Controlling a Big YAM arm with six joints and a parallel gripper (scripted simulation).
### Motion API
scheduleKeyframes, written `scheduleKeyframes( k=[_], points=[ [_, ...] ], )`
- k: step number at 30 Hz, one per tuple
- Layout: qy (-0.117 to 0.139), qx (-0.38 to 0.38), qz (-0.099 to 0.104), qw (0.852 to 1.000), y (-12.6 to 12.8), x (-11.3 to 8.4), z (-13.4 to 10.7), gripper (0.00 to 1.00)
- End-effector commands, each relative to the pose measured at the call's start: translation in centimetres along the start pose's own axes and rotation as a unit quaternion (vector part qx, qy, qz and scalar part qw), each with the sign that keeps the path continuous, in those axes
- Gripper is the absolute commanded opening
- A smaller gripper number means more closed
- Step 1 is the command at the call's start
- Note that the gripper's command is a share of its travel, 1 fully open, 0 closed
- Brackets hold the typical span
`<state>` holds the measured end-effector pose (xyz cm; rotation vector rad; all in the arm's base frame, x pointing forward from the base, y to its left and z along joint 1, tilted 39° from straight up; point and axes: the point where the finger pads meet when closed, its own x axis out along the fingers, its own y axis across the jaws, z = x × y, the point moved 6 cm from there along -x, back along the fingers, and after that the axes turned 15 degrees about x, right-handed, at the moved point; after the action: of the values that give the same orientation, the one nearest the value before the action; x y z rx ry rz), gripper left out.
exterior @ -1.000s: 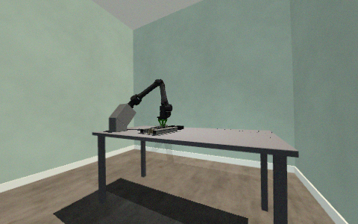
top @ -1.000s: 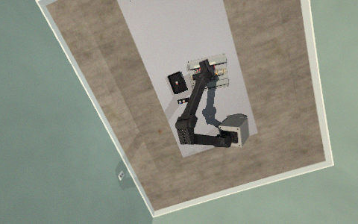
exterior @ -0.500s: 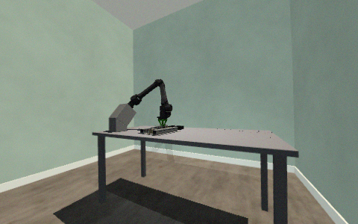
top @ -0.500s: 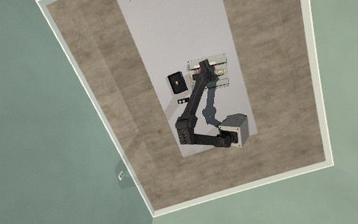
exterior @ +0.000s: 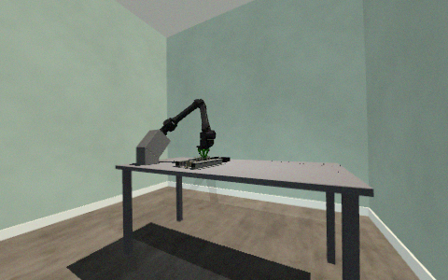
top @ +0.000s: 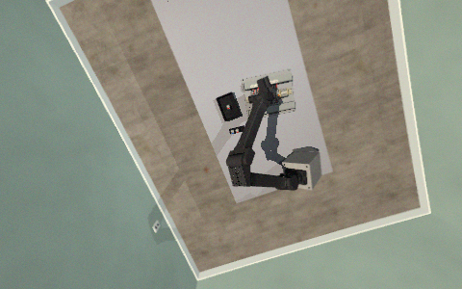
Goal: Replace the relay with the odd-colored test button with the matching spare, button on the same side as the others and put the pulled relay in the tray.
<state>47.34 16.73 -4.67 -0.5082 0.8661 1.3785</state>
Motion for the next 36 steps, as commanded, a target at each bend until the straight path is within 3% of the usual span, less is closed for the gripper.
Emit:
scheduleKeyframes(
  k=[1, 36],
  points=[
    [-0.006, -0.004, -0.016, 1.000, -0.80, -0.90, 0.29, 0.00],
    [-0.009, -0.008, -0.023, 1.000, -1.30, -1.38, 0.43, 0.00]
  ],
)
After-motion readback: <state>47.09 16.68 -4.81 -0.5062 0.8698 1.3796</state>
